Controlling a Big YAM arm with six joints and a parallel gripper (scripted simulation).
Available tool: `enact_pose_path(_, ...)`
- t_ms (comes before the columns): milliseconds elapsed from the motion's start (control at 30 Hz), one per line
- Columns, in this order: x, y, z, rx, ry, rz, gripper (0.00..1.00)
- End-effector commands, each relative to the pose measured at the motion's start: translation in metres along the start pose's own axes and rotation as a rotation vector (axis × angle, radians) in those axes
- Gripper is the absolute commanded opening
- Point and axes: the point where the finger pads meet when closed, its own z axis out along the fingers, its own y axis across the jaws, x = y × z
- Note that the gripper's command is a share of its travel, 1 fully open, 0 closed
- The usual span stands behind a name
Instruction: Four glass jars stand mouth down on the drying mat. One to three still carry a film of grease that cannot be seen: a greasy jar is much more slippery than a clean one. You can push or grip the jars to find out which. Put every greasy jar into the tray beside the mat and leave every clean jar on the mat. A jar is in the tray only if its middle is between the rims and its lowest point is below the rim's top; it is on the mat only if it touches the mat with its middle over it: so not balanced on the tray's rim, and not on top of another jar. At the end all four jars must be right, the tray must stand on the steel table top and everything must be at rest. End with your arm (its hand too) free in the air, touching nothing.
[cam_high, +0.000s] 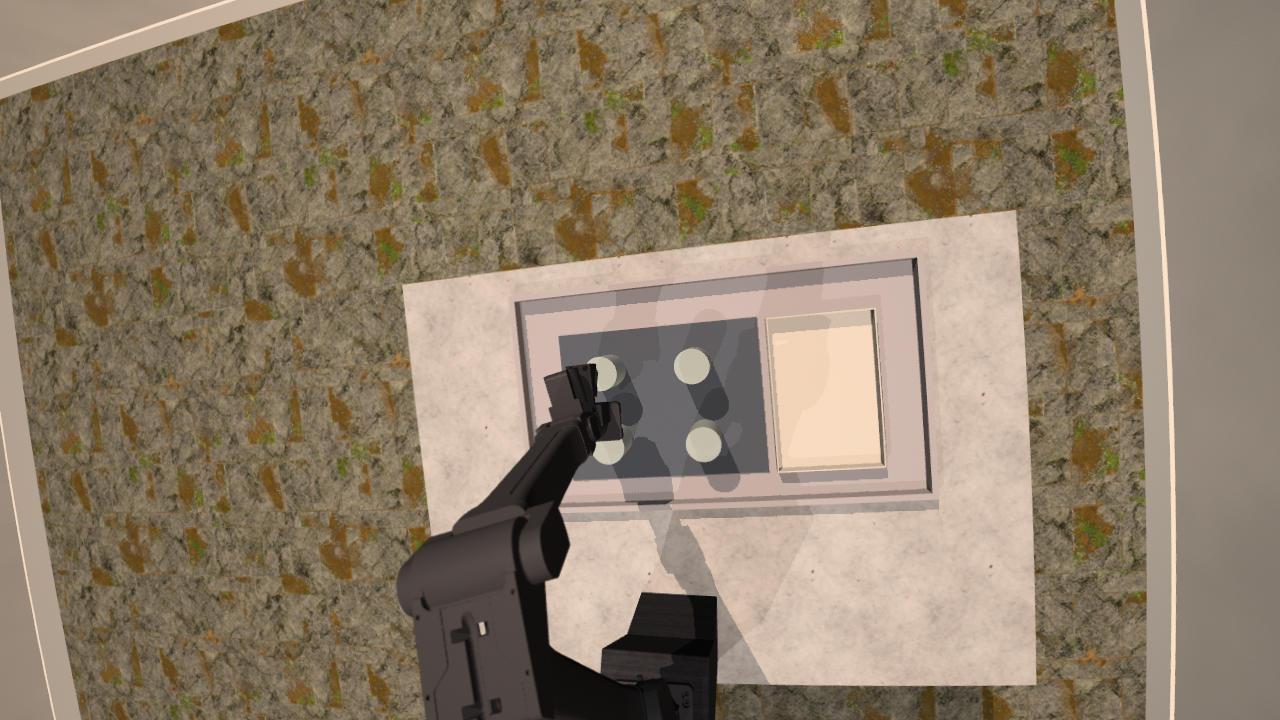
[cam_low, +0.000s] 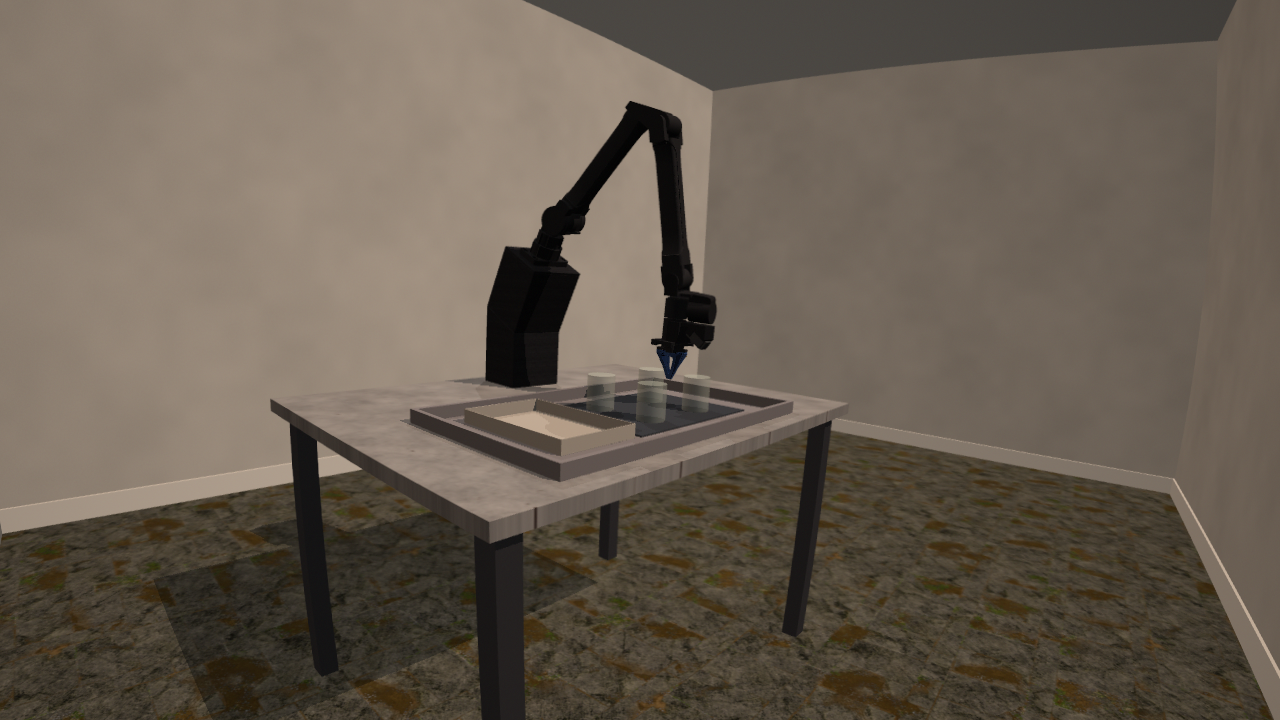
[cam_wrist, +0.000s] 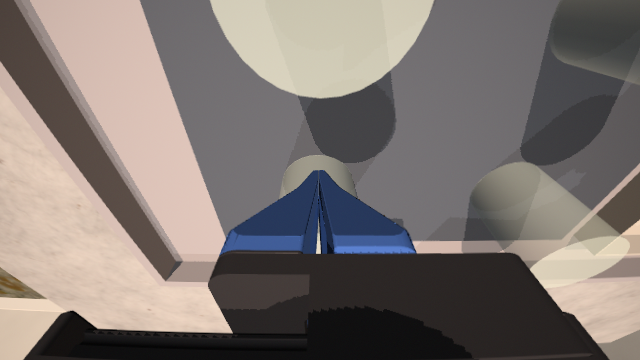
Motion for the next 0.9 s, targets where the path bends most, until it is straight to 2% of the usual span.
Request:
enact_pose_path(0, -0.0208, -0.0006, -0.0071, -0.008, -0.045, 0.012, 0.0)
enact_pose_path(867, -0.0184, -0.0006, -0.0069, -0.008, -0.045, 0.012, 0.0)
